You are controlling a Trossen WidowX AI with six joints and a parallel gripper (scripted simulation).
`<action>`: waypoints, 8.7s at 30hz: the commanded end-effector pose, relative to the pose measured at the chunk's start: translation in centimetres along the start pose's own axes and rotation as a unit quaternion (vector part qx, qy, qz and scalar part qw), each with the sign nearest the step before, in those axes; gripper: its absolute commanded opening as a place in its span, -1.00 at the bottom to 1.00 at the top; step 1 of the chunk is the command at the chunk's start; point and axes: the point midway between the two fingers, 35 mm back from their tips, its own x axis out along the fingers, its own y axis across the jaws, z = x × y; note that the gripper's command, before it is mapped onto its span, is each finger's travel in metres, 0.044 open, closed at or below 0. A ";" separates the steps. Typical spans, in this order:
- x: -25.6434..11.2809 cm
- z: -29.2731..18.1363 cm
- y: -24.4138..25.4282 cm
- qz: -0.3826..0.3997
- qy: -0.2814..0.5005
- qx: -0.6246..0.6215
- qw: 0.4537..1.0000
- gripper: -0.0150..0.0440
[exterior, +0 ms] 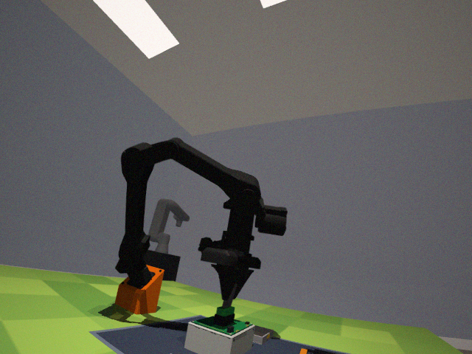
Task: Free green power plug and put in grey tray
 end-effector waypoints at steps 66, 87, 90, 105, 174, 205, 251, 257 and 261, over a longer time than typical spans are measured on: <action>-2.9 -0.1 0.4 -0.025 0.001 0.000 1.000 -0.49; -3.5 -0.1 1.0 -0.063 0.001 0.000 0.998 -0.49; -3.6 -0.1 1.1 -0.070 0.001 0.000 0.998 -0.49; -4.6 0.0 0.0 -0.002 0.001 0.000 1.000 -0.49; -1.9 0.0 -0.7 0.038 0.001 0.000 0.999 -0.49; -2.5 0.0 -1.0 0.053 0.001 0.000 0.999 -0.49; -3.7 -0.1 0.3 -0.022 0.001 0.000 1.000 -0.49; -4.3 0.0 0.0 -0.002 0.001 0.000 1.000 -0.49; -4.6 0.0 0.0 -0.002 0.001 0.000 1.000 -0.49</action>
